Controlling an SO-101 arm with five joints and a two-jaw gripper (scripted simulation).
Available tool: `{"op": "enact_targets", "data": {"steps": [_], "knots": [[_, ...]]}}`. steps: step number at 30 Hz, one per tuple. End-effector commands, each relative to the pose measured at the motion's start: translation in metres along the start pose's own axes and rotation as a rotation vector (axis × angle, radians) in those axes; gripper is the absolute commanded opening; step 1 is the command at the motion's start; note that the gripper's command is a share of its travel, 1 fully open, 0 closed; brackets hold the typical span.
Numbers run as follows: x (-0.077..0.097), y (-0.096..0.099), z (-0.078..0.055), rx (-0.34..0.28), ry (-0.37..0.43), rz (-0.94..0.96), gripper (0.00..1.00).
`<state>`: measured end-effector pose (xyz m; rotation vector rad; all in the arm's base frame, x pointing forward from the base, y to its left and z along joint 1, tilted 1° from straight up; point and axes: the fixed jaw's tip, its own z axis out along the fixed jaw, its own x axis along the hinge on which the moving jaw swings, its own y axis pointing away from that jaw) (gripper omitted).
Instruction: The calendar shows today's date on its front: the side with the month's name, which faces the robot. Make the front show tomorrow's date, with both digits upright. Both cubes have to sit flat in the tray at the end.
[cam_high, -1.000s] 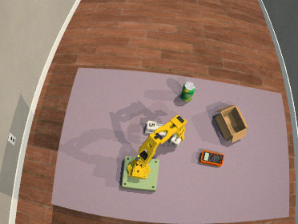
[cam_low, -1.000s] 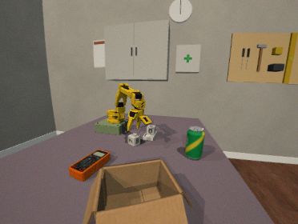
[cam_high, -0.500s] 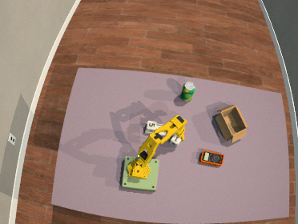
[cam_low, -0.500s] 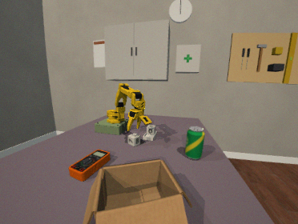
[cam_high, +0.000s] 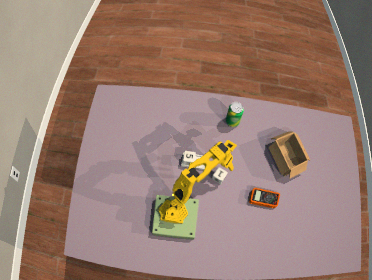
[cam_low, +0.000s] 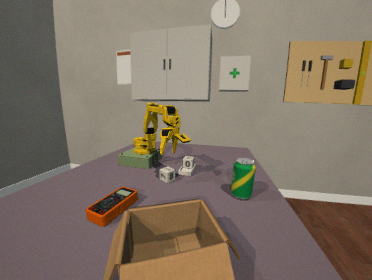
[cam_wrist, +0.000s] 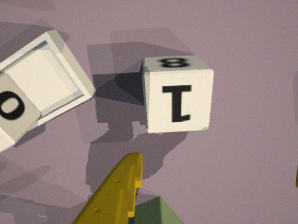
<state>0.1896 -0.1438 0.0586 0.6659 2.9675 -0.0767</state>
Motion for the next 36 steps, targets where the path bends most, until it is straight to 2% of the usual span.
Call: {"op": "enact_targets", "data": {"steps": [1, 2, 9, 13, 26, 36], "knots": [[-0.008, -0.003, -0.023, 0.025, -0.104, -0.003, 0.35], [-0.008, -0.003, -0.023, 0.025, -0.104, -0.003, 0.35], [-0.015, -0.005, -0.063, 0.071, -0.287, -0.002, 0.35], [-0.016, -0.005, -0.074, 0.083, -0.337, -0.002, 0.35], [-0.016, -0.005, -0.076, 0.087, -0.346, -0.013, 0.35], [-0.015, -0.006, -0.074, 0.103, -0.342, -0.093, 0.35]]}}
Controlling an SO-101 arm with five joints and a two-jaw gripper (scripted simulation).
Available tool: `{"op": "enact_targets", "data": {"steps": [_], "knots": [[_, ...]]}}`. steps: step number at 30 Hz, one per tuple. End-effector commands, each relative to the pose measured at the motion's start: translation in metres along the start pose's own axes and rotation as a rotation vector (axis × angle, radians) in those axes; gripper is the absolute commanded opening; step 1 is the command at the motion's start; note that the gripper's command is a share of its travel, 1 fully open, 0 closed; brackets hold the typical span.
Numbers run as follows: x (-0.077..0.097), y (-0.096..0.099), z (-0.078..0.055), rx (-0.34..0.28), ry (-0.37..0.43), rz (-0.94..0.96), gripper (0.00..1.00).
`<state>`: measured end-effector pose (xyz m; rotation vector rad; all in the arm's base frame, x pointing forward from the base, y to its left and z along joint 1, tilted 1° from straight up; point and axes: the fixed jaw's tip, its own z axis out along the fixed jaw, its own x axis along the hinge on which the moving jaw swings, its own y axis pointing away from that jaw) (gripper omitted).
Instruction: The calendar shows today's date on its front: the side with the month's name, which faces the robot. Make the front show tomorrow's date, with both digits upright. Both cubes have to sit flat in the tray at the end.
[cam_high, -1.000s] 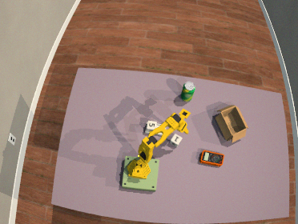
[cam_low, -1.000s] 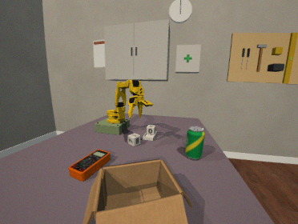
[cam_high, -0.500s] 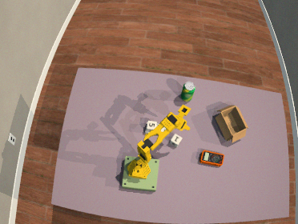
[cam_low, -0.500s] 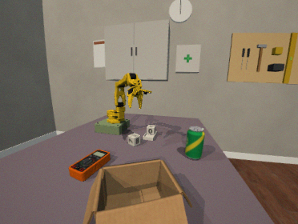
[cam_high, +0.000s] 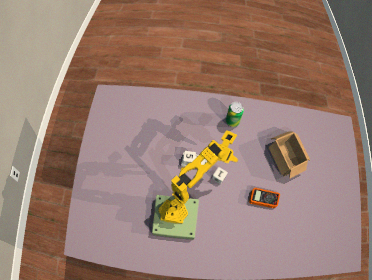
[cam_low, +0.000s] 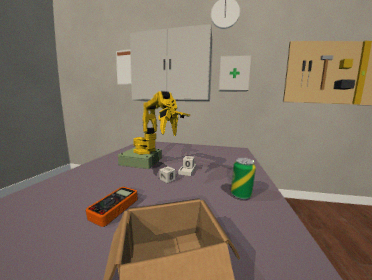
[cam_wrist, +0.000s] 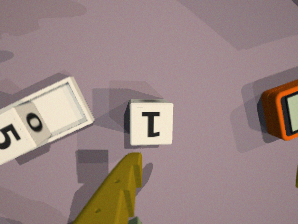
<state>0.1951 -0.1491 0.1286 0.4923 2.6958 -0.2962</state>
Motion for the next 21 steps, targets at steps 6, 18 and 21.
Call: {"op": "enact_targets", "data": {"steps": [6, 18, 21], "knots": [[0.001, -0.004, -0.003, 0.016, -0.024, -0.140, 0.35], [0.008, -0.008, 0.003, 0.027, -0.017, -0.462, 0.35], [0.010, -0.010, 0.005, 0.031, -0.014, -0.576, 0.35]]}}
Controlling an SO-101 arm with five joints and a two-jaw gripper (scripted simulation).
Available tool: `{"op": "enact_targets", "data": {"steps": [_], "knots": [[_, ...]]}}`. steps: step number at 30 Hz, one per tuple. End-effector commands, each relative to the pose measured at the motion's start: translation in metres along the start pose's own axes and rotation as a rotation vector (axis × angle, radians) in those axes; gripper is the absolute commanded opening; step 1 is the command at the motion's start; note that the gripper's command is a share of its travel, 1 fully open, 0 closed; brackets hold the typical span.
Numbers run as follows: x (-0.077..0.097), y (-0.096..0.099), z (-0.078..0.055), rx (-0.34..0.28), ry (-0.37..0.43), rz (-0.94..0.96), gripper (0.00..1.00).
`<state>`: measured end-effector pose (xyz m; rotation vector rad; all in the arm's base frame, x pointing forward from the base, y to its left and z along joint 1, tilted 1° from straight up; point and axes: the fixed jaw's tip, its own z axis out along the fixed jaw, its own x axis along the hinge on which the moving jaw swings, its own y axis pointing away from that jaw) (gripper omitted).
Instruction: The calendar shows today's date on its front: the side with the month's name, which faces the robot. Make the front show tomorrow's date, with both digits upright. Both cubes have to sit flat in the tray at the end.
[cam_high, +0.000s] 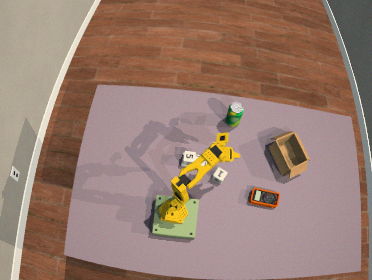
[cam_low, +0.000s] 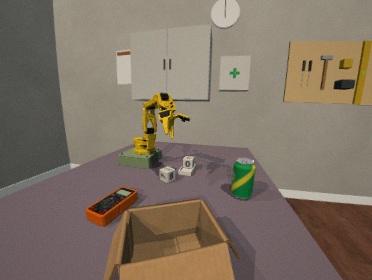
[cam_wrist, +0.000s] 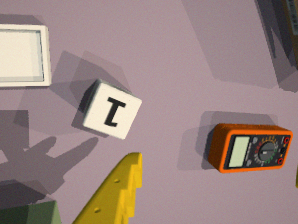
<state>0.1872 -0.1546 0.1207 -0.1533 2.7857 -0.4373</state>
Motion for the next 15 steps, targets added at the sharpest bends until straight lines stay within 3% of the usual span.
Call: {"op": "enact_targets", "data": {"steps": [1, 11, 15], "knots": [[0.004, -0.002, -0.001, 0.023, -0.013, -0.141, 0.35], [0.014, -0.003, 0.006, 0.031, 0.001, -0.529, 0.35], [0.015, -0.004, 0.007, 0.032, 0.004, -0.600, 0.35]]}}
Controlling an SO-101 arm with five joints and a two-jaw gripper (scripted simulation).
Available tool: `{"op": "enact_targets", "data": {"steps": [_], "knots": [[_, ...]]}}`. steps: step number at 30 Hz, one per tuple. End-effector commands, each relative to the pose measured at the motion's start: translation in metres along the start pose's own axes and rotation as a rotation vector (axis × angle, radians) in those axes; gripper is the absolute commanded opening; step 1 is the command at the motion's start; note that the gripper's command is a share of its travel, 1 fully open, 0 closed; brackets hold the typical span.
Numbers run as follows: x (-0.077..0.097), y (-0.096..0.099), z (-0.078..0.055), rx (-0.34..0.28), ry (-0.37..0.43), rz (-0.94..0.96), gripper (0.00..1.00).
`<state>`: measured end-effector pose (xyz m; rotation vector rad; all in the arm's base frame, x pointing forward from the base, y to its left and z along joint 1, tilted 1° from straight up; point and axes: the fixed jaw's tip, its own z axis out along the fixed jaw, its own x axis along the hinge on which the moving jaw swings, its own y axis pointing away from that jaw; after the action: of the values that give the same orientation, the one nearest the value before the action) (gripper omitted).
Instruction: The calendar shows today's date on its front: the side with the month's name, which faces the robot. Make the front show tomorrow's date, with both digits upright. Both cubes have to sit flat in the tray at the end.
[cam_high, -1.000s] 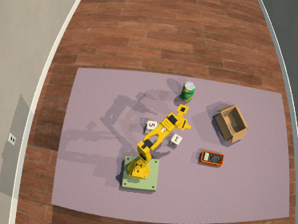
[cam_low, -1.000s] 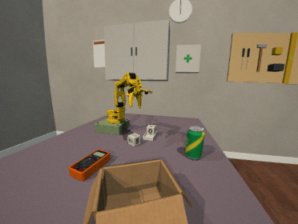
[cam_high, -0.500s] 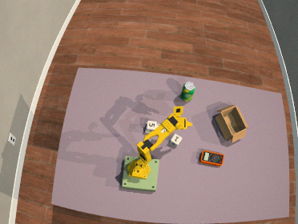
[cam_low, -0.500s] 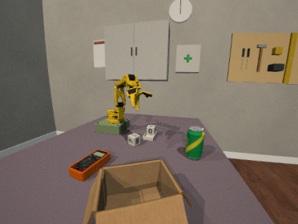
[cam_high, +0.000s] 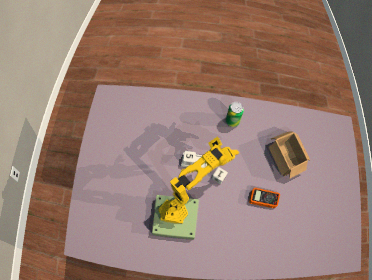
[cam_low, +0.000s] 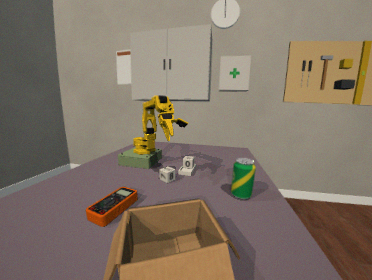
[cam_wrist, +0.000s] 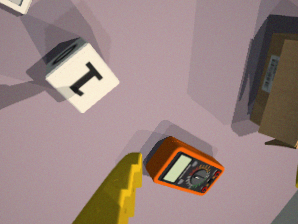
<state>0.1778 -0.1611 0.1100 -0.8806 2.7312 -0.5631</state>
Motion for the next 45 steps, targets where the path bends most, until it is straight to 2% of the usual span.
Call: {"op": "enact_targets", "data": {"steps": [1, 13, 23, 35, 40, 45], "knots": [[0.004, 0.000, -0.001, 0.027, 0.000, -0.117, 0.35], [0.011, 0.002, 0.004, 0.028, 0.012, -0.422, 0.35], [0.013, 0.003, 0.005, 0.027, 0.016, -0.503, 0.35], [0.013, 0.003, 0.006, 0.023, 0.016, -0.514, 0.35], [0.015, 0.009, 0.016, -0.034, 0.011, -0.514, 0.35], [0.018, 0.025, 0.037, -0.163, 0.000, -0.512, 0.35]]}}
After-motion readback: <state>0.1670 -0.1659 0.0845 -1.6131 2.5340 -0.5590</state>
